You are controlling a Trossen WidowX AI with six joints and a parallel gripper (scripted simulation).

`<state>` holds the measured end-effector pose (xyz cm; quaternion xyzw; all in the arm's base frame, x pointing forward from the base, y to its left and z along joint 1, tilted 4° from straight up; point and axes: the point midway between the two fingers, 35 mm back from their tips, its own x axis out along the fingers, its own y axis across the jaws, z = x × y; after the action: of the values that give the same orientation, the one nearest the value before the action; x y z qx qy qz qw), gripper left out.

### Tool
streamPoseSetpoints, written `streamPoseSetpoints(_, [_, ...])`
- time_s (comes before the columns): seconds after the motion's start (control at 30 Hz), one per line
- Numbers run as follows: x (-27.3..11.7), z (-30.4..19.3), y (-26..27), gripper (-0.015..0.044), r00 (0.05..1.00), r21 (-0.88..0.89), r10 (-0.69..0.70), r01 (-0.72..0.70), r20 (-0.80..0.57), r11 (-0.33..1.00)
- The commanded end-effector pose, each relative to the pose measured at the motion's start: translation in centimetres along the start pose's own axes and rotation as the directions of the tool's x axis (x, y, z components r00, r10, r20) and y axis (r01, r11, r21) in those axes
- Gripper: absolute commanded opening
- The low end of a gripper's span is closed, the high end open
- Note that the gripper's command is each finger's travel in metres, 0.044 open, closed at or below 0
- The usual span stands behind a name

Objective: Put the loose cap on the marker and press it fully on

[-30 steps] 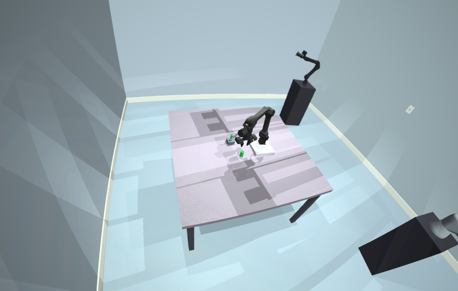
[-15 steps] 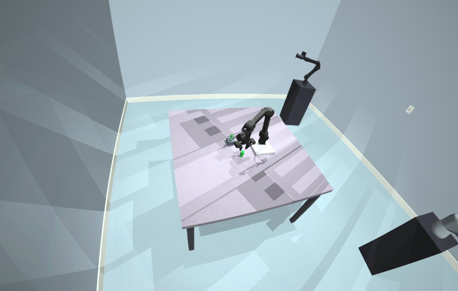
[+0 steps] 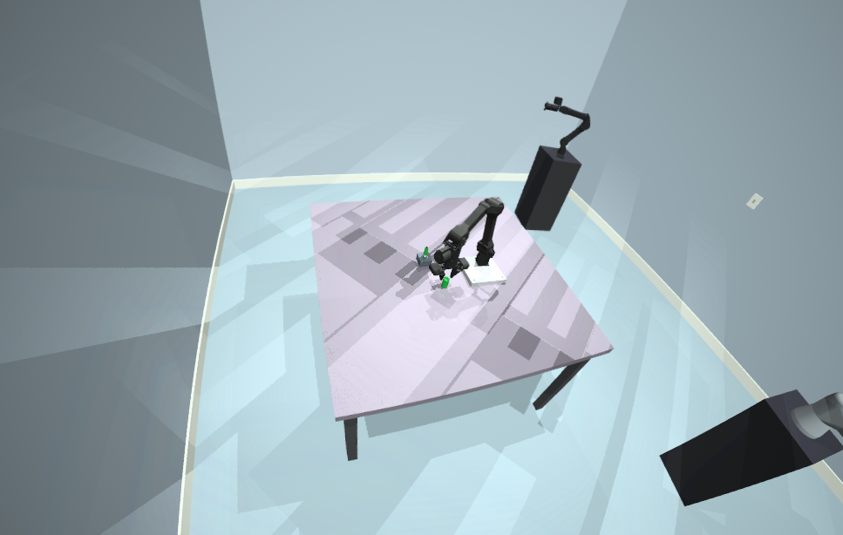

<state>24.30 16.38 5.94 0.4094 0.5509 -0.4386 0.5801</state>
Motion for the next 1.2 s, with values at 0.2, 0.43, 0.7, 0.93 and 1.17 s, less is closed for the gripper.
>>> streamPoseSetpoints(0.2, [1.9,0.0,-0.2,0.0253,1.000,0.000,-0.009,0.009,-0.002,1.000])
streamPoseSetpoints(0.43, [3.0,0.0,-0.3,0.0253,1.000,0.000,-0.009,0.009,-0.002,1.000])
streamPoseSetpoints(0.7, [3.7,0.0,-0.4,0.0227,1.000,0.000,-0.009,0.009,-0.002,1.000])
streamPoseSetpoints(0.93, [3.7,0.0,-0.4,0.0141,1.000,0.000,-0.009,0.009,-0.002,1.000])
streamPoseSetpoints(1.17, [3.6,0.0,-0.3,0.0075,1.000,0.000,-0.009,0.009,-0.002,1.000])
